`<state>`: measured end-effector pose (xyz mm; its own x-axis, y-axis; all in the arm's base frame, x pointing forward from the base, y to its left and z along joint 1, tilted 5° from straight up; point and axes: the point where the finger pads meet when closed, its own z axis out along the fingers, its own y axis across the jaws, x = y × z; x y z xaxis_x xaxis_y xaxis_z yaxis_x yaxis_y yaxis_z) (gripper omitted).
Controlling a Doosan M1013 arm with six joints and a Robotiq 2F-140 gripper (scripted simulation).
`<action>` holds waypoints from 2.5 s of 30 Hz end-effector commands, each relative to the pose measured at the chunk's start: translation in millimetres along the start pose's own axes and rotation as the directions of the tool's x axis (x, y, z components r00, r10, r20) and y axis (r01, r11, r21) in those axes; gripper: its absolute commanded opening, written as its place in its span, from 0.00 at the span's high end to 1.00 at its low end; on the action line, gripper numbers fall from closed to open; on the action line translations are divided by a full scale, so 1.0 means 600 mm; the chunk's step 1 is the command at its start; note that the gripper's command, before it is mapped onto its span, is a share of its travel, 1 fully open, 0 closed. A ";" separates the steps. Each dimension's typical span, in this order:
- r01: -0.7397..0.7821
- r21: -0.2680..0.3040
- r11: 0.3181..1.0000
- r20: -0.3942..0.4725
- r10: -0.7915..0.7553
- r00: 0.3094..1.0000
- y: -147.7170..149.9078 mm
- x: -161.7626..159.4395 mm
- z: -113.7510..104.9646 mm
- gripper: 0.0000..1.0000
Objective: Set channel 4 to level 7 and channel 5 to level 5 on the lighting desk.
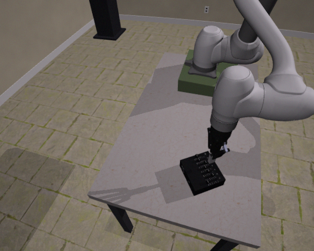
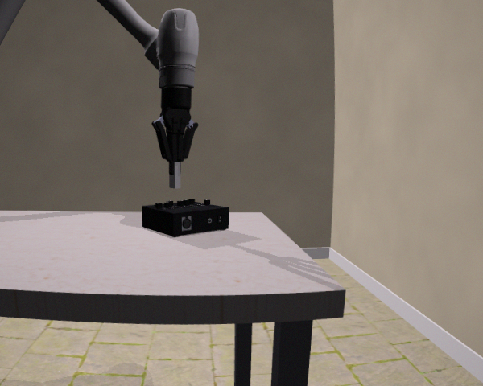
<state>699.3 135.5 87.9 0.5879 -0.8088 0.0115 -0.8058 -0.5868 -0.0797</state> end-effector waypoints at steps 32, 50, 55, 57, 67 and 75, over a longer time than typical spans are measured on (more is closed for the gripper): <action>0.000 0.000 1.000 0.000 0.000 1.000 0.000 -0.001 0.023 0.90; 0.000 0.000 1.000 0.000 0.000 1.000 -0.001 -0.001 0.037 0.90; 0.000 0.000 1.000 0.000 0.000 1.000 -0.001 -0.001 0.039 0.90; 0.000 0.000 1.000 0.000 0.000 1.000 -0.001 -0.001 0.040 0.90; 0.000 0.000 1.000 0.000 0.000 1.000 -0.001 -0.001 0.040 0.90; 0.000 0.000 1.000 0.000 0.000 1.000 -0.001 -0.001 0.040 0.90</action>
<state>701.0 137.0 63.9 0.5875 -0.8091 0.0118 -0.8061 -0.5864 -0.0795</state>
